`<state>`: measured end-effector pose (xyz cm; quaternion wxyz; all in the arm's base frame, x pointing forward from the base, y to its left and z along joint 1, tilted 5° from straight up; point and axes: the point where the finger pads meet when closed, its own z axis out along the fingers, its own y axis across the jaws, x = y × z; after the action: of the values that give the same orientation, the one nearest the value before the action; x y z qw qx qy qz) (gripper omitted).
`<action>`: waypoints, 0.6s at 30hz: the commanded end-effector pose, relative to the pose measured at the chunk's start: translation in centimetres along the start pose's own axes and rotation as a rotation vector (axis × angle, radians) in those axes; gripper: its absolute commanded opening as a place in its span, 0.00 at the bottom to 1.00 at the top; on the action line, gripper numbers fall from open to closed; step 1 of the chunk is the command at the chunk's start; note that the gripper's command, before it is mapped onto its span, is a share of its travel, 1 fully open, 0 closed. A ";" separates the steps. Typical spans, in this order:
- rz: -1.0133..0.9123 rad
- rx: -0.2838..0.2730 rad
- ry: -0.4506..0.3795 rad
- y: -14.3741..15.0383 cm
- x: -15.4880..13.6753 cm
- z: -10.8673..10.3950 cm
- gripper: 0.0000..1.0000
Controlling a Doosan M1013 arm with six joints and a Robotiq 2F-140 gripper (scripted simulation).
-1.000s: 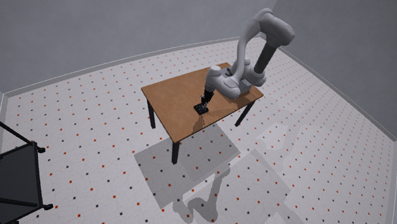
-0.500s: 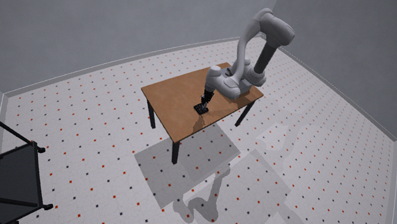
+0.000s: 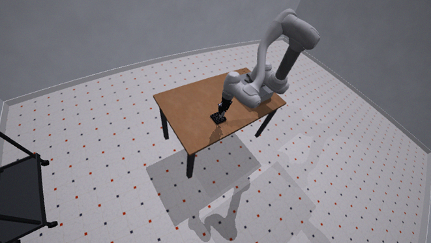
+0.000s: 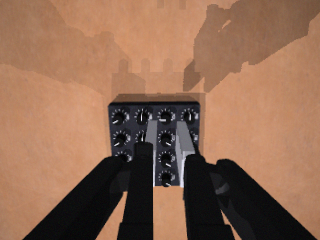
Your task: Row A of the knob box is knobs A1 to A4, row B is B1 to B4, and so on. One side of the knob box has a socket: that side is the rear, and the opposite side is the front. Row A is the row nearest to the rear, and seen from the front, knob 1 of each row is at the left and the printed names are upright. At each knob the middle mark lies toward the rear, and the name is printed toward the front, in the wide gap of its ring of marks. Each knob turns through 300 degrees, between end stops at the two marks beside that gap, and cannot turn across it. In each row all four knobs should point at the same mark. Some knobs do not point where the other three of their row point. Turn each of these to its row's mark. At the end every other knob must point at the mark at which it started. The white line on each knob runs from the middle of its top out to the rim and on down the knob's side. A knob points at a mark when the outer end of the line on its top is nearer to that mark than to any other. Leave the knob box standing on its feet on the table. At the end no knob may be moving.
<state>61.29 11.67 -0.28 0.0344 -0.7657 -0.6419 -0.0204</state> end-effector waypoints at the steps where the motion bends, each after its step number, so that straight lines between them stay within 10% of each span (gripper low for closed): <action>1: 0.000 0.000 0.000 0.0 0.0 0.1 0.12; 18: 0.000 0.000 0.000 0.0 0.0 1.7 0.12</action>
<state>61.27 11.79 -1.90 0.0344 -0.7657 -0.6420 -0.0205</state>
